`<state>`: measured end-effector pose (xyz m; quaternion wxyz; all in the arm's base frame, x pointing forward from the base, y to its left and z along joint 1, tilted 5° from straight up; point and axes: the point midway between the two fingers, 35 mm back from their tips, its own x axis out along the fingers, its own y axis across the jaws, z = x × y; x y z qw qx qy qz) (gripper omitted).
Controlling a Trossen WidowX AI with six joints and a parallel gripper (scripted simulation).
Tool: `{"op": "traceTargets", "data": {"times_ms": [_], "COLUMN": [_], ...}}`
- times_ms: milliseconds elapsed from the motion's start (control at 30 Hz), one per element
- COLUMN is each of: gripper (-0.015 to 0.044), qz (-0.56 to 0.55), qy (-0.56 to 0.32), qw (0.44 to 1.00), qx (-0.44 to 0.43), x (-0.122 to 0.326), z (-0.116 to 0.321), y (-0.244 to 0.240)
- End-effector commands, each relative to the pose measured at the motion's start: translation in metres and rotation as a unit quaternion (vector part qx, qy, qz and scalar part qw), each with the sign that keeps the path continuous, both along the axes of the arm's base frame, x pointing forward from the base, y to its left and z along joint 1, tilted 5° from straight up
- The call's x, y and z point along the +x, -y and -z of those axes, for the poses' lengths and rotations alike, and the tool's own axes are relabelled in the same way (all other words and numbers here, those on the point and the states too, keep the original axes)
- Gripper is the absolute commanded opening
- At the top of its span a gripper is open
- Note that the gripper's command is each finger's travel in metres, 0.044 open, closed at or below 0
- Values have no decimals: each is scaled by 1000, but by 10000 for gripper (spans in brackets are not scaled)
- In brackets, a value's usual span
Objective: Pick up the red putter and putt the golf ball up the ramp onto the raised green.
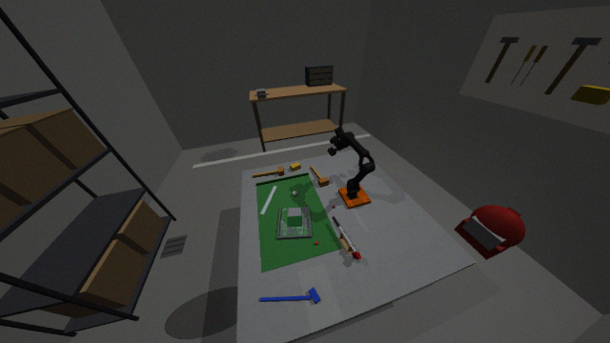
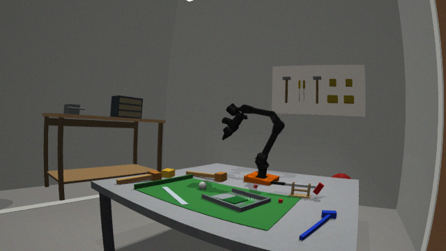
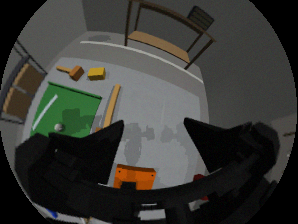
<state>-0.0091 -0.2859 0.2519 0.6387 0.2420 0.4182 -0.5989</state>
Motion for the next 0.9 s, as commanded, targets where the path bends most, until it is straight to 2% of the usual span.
{"op": "traceTargets", "data": {"times_ms": [0, 200, 400, 633, 867], "gripper": [440, 440, 440, 440, 440], "qz": [-142, -348, -537, -725, -868], "qy": [-8, -21, -45, -74, -106], "qw": [990, 936, 840, 681, 480], "qx": [22, 49, 64, 70, 72], "x": [63, 149, 221, 277, 293], "z": [16, 36, 54, 75, 99], "y": [-5, -39, -94, -182, -285]}}
